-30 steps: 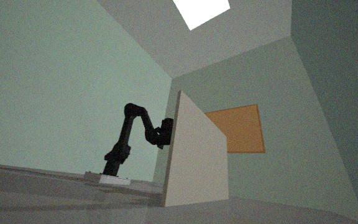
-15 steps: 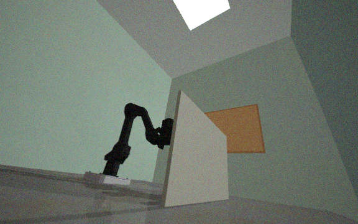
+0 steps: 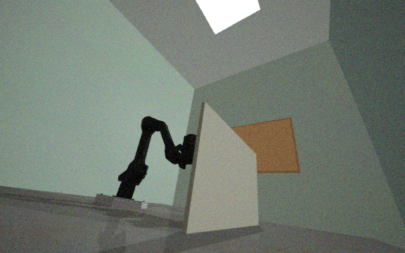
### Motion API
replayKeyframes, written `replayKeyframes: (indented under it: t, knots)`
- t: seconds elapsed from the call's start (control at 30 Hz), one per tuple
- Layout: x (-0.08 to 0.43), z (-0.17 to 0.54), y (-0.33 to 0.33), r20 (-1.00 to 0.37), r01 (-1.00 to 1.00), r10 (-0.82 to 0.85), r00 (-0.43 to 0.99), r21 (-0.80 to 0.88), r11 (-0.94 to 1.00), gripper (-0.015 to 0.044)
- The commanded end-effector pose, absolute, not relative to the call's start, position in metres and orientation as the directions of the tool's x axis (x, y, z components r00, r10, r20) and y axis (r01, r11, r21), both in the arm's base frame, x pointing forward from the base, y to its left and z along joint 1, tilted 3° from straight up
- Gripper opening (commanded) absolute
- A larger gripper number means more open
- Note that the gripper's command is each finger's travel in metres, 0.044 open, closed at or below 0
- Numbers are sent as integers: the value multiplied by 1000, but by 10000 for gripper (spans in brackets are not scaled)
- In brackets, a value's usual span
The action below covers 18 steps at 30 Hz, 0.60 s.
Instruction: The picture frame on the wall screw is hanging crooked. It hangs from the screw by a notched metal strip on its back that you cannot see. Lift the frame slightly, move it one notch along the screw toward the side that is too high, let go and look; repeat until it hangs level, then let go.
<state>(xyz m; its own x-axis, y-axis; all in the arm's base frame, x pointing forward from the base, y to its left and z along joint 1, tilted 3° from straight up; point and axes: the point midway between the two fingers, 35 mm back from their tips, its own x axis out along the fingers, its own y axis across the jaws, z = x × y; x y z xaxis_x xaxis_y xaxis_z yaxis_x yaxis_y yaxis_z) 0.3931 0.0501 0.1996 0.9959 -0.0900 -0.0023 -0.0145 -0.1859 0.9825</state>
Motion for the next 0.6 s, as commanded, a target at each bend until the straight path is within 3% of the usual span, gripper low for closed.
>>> replayKeyframes:
  t: [0.0,0.57]
  knots:
    - [393,202,50,11,-28,-94,995,982,-186,0]
    - [394,197,51,11,-28,-94,995,982,-186,0]
